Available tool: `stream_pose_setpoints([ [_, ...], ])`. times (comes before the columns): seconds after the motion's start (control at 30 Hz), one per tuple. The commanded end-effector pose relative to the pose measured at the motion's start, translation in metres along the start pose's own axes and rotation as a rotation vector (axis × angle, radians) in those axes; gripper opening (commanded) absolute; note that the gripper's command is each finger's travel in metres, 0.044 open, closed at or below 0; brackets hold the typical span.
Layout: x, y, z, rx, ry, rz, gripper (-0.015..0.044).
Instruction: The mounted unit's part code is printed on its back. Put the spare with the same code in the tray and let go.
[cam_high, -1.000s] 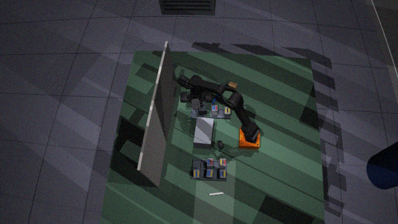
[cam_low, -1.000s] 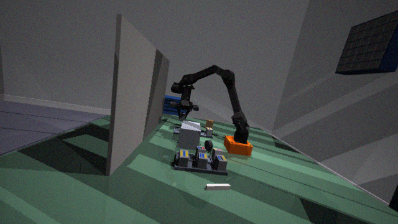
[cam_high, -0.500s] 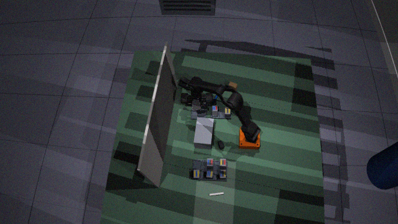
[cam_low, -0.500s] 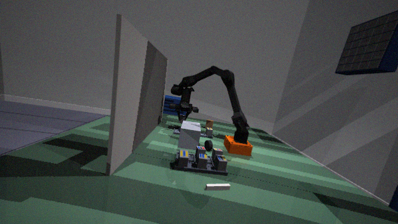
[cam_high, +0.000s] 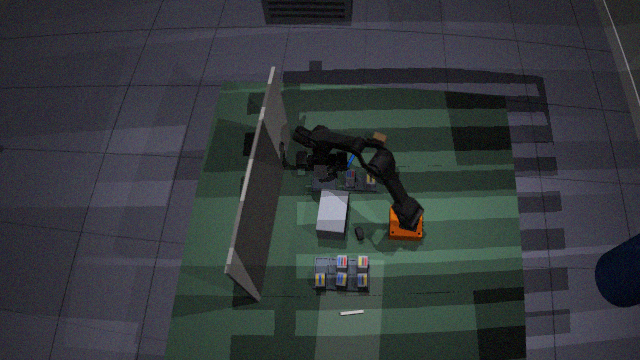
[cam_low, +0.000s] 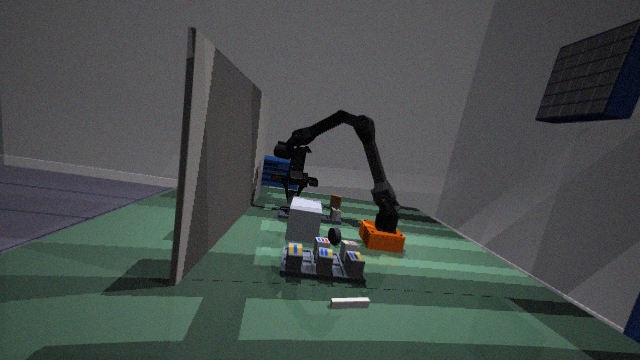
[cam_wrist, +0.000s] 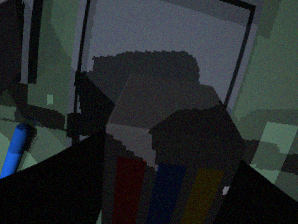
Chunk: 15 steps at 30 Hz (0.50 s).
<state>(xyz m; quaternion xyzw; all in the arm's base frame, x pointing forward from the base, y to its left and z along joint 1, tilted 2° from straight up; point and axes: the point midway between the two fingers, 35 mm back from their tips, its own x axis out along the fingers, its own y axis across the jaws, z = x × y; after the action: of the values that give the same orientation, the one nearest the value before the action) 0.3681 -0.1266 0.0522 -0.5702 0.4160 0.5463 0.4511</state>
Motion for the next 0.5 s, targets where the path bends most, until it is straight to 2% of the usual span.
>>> stream_pose_setpoints([
  [0.0,0.007,0.001,0.001,0.005,-0.007,0.006,0.0000],
  [0.47,0.018,0.003,0.003,0.005,-0.007,0.006,0.0000],
])
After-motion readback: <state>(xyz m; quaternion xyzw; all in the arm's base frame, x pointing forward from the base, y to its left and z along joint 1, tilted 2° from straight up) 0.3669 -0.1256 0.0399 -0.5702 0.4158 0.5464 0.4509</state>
